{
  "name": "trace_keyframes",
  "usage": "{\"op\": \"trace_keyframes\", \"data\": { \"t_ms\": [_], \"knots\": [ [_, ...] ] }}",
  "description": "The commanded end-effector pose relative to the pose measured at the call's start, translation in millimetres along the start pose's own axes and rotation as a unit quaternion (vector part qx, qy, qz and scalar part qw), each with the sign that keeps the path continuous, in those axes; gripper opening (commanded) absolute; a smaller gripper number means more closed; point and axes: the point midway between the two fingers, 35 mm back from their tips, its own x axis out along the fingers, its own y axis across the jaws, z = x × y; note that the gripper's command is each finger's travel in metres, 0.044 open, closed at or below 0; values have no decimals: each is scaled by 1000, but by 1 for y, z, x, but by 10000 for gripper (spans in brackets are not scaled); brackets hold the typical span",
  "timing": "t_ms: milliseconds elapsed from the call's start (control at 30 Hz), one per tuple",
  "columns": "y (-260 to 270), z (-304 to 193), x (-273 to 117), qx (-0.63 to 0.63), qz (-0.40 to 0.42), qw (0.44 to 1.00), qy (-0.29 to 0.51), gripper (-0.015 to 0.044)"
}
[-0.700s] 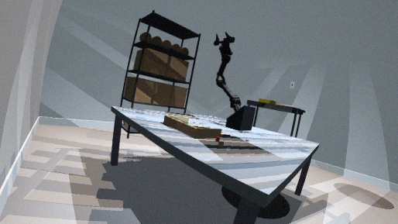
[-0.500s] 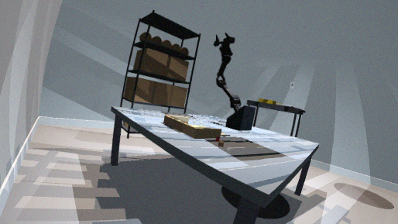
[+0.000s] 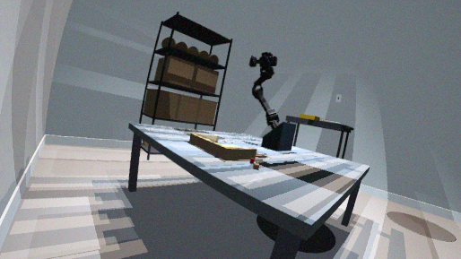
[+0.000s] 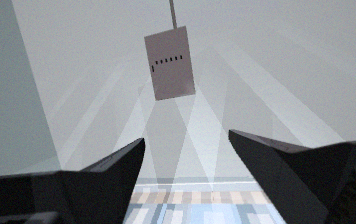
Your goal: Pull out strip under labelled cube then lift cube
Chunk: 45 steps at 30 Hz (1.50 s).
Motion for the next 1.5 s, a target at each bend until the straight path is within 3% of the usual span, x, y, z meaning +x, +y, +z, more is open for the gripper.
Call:
{"op": "trace_keyframes", "data": {
  "t_ms": [0,300,600,1100,1467],
  "knots": [
    [12,-73,12,-6,-11,997,74,400],
    [19,-216,2,-17,-35,975,217,400],
    [11,-345,-55,-22,-68,931,357,400],
    [11,-352,-60,-22,-70,928,365,400],
    [-28,-409,-24,8,-91,825,558,111]
  ]
}}
